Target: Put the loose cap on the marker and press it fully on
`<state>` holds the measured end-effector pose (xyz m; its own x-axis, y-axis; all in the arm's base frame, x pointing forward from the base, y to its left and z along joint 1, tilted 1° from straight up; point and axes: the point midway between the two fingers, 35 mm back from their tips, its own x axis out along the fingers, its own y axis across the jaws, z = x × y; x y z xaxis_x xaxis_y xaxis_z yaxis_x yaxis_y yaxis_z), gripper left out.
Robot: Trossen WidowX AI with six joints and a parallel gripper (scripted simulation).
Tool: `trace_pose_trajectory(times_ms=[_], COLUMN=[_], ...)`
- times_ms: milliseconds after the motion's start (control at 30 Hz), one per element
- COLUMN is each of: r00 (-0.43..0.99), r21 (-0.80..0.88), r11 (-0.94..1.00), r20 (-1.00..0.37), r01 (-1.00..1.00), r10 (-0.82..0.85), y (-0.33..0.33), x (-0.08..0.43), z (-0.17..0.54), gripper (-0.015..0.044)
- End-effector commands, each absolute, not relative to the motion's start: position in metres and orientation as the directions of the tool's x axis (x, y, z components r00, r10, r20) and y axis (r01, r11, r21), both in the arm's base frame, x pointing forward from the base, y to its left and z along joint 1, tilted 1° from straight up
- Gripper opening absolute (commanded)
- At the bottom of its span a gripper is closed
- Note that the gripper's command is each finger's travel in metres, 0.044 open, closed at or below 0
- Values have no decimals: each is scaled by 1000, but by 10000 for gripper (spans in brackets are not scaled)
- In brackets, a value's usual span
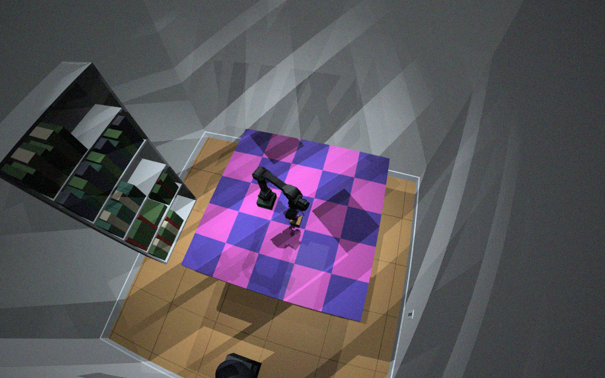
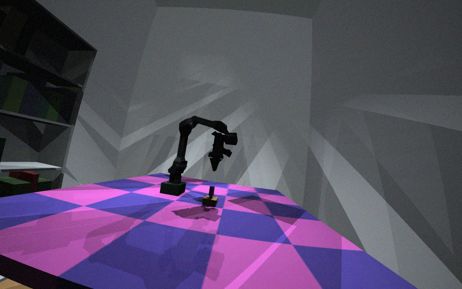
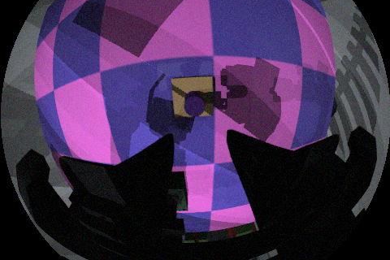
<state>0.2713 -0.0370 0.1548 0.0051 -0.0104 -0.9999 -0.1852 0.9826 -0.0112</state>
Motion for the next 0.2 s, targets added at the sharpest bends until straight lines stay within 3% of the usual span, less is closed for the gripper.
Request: trace_pose_trajectory(times_ms=[0, 167], r00=[12, 12], r21=[-14, -14], r11=[983, 983], r20=[-1000, -1000], r01=[-183, -183], r10=[-12, -12], y=[-37, -37], x=[273, 273], z=[158, 158], gripper=[315, 440])
